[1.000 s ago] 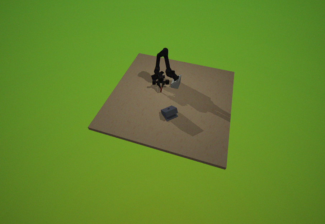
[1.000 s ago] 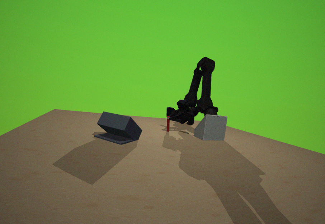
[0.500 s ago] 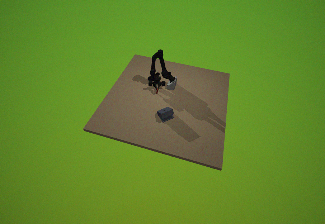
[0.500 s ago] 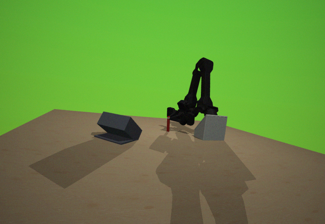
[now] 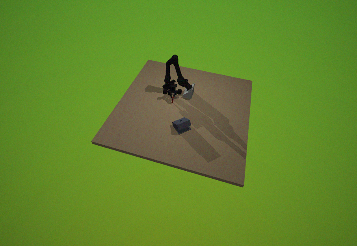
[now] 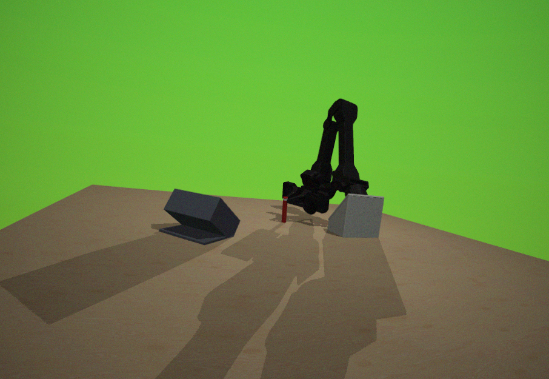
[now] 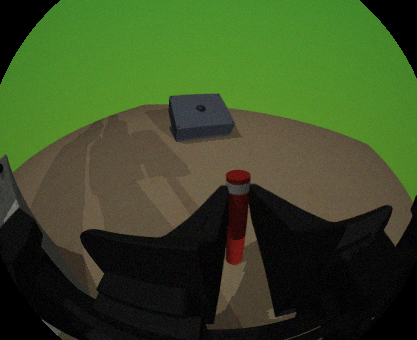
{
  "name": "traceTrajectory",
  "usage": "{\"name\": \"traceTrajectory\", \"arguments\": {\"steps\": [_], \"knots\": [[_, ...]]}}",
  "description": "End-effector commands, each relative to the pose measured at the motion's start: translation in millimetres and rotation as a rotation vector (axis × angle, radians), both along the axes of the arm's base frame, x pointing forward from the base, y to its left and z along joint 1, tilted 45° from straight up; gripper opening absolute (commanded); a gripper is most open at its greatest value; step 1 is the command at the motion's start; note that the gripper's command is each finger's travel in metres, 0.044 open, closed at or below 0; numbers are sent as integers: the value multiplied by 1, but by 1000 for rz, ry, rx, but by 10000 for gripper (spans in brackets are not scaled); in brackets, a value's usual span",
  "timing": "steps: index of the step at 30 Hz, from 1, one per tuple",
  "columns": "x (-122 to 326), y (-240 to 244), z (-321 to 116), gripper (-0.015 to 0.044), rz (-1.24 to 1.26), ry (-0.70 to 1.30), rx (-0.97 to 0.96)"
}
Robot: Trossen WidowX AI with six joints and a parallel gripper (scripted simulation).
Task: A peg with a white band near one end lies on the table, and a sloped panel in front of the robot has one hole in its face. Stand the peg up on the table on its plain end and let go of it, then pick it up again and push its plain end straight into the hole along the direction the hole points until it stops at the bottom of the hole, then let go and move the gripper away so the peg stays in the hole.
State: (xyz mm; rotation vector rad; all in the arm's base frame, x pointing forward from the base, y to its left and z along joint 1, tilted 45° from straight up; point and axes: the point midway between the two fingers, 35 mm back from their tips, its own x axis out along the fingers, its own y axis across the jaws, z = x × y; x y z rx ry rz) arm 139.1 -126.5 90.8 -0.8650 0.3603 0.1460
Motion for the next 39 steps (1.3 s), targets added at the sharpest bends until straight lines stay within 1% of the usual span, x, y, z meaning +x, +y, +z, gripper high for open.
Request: {"name": "traceTrajectory", "arguments": {"steps": [1, 7, 8, 11, 35, 39], "knots": [[-1, -2, -1, 49, 0, 0, 0], [-2, -2, -1, 49, 4, -4, -1], [-1, 0, 0, 56, 5, -6, -2], [-1, 0, 0, 130, 5, -6, -2], [-1, 0, 0, 130, 5, -6, -2], [-1, 0, 0, 235, 5, -6, -2]]}}
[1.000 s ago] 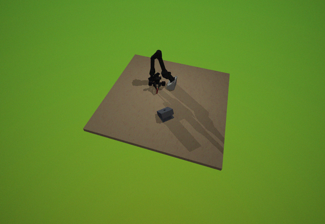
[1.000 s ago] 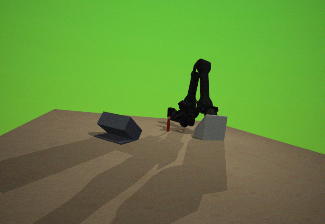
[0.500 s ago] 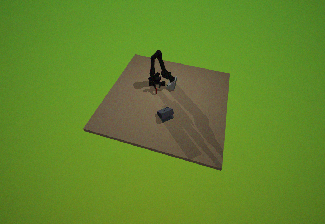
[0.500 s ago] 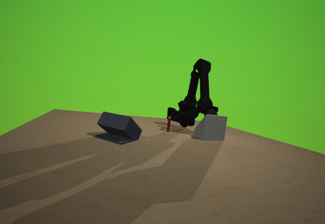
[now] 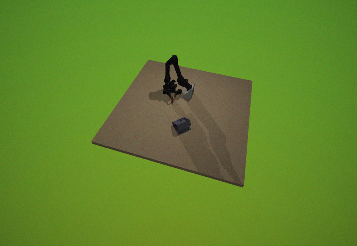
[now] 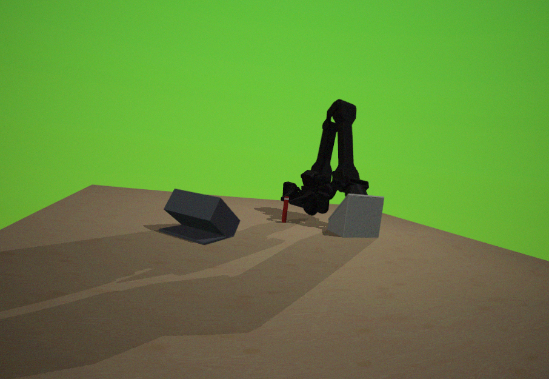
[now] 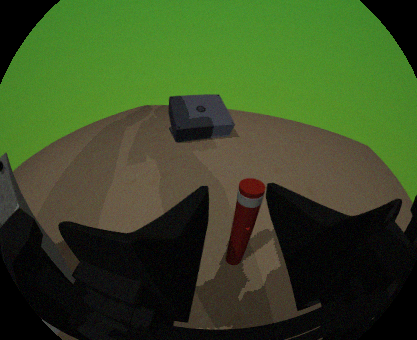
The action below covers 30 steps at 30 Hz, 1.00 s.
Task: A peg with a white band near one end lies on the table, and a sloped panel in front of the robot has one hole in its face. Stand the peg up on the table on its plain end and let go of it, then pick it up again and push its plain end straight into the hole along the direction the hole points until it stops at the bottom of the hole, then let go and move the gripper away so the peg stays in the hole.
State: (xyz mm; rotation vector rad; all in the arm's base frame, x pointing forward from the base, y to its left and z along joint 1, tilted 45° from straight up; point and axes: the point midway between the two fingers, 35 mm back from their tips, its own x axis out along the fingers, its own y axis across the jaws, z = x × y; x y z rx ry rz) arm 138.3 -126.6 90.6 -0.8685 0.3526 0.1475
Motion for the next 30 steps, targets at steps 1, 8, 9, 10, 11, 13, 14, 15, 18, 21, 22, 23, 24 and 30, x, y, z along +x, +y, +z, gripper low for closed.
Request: {"name": "traceTrajectory", "arguments": {"steps": [1, 8, 9, 10, 11, 13, 14, 15, 18, 21, 22, 23, 24, 30], "knots": [[0, 0, 0, 261, 0, 0, 0], [0, 0, 0, 440, 0, 0, 0], [0, 0, 0, 440, 0, 0, 0], [0, 0, 0, 440, 0, 0, 0], [0, 0, 0, 440, 0, 0, 0], [0, 0, 0, 440, 0, 0, 0], [0, 0, 0, 440, 0, 0, 0], [0, 0, 0, 440, 0, 0, 0], [2, 2, 2, 440, 13, 17, 3], [12, 13, 12, 440, 53, 85, 5], [15, 17, 16, 440, 62, 106, 4], [18, 21, 20, 440, 68, 124, 1], [21, 25, 24, 440, 73, 140, -3], [32, 55, 55, 440, 62, 175, -31]]}}
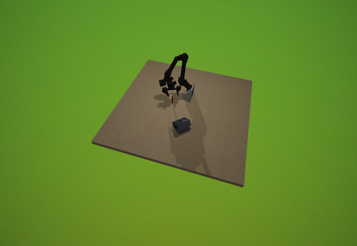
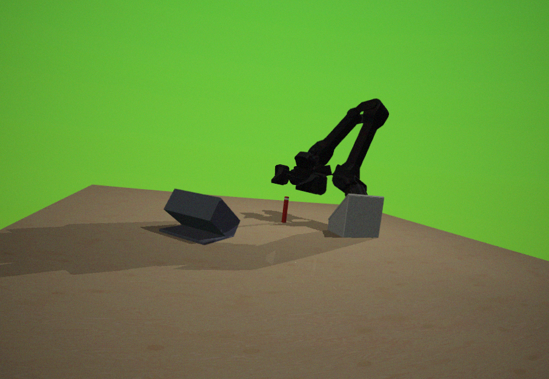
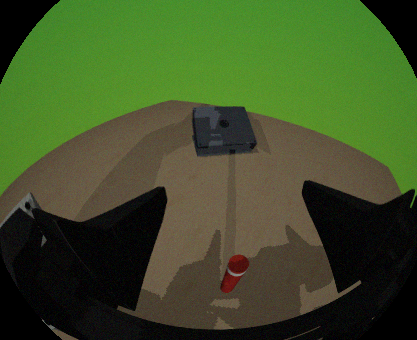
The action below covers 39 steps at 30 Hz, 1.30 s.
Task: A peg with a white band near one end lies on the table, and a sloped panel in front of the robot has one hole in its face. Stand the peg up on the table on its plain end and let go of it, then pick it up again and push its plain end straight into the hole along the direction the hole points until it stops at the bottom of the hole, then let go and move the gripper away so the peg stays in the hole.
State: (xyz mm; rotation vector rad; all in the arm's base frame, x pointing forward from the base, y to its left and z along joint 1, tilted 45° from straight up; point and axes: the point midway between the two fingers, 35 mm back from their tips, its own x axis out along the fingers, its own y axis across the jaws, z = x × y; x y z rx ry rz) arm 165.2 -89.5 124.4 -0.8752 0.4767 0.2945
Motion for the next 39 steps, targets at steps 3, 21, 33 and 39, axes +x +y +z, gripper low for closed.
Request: {"name": "traceTrajectory", "arguments": {"steps": [3, 21, 33, 39], "knots": [[5, 35, 40, 440, -34, -22, -38], [-8, 72, 76, 440, -113, -117, 59], [-5, 59, 44, 440, -293, 196, 239], [-7, 53, 31, 440, -403, 359, 274]]}}
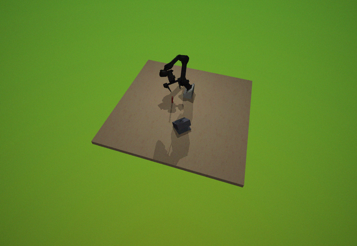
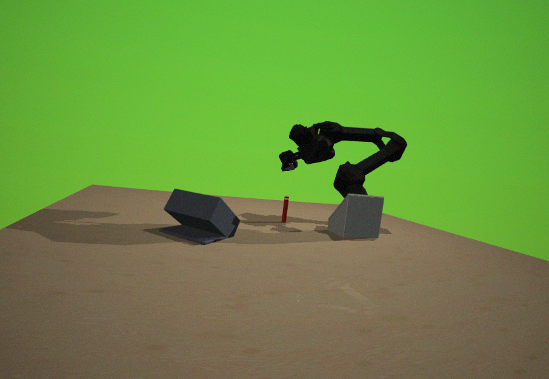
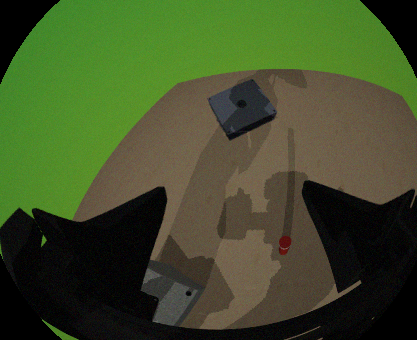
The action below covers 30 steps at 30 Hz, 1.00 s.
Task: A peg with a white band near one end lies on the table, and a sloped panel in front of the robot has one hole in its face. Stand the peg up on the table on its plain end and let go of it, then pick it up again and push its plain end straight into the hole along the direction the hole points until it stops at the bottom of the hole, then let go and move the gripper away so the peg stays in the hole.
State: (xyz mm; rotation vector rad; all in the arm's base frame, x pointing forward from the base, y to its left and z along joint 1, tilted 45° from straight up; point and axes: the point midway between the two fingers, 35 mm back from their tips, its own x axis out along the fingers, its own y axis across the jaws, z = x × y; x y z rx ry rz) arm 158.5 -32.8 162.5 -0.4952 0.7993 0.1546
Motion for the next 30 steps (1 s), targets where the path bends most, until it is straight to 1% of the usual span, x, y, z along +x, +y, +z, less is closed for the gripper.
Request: {"name": "traceTrajectory", "arguments": {"steps": [1, 8, 15, 23, 30], "knots": [[-1, -5, -10, 440, -72, 131, 31], [-5, -12, -23, 440, -189, 328, 24], [-9, -21, -30, 440, -307, 515, -59], [-7, -31, -30, 440, -423, 669, -237], [3, -37, -23, 440, -493, 732, -448]]}}
